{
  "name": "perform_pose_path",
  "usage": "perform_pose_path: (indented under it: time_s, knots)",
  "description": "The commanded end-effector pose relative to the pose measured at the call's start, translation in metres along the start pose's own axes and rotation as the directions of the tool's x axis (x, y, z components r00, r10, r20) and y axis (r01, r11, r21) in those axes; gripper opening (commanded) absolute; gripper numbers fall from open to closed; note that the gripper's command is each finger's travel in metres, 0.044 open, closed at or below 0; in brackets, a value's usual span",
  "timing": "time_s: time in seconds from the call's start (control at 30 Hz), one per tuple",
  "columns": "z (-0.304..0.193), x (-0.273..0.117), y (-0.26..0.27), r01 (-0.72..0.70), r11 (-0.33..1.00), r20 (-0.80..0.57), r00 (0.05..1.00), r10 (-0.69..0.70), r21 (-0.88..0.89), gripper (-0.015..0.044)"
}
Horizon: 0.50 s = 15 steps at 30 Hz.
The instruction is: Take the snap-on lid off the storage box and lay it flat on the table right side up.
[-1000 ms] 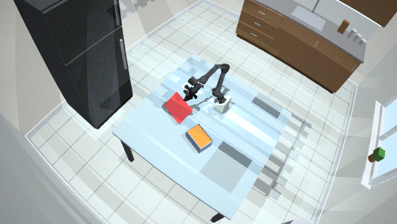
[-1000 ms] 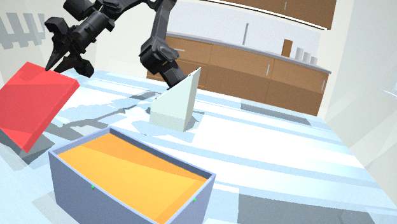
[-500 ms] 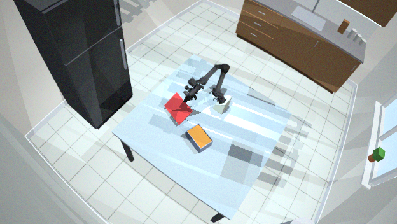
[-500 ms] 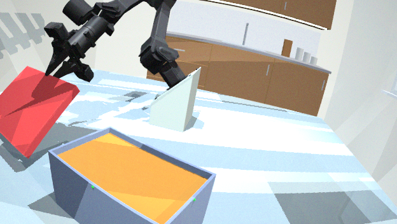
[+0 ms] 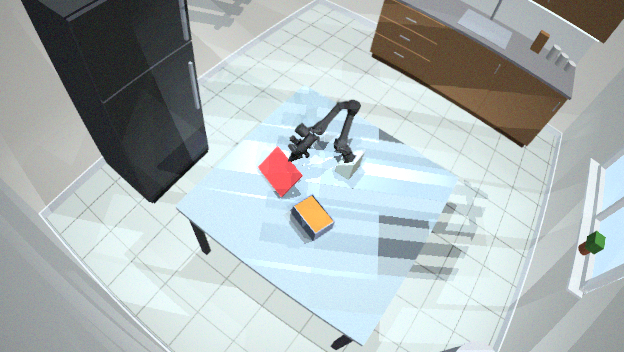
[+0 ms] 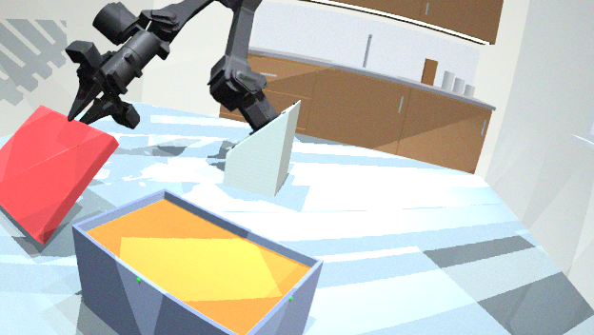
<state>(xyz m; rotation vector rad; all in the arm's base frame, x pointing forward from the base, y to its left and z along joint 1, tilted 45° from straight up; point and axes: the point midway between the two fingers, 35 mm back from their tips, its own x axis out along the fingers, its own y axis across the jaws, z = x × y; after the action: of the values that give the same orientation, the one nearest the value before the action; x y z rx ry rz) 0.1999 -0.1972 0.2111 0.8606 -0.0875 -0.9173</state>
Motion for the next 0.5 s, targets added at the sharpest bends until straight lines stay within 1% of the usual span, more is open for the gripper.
perform_pose_path:
  time_s: [0.0, 0.47]
  knots:
    - [-0.0007, 0.0021, -0.0011, -0.010, 1.000, -0.004, 1.000, 0.010, -0.003, 0.0000]
    - [-0.0007, 0.0094, -0.0096, -0.010, 1.000, -0.004, 1.000, 0.010, -0.004, 0.0000]
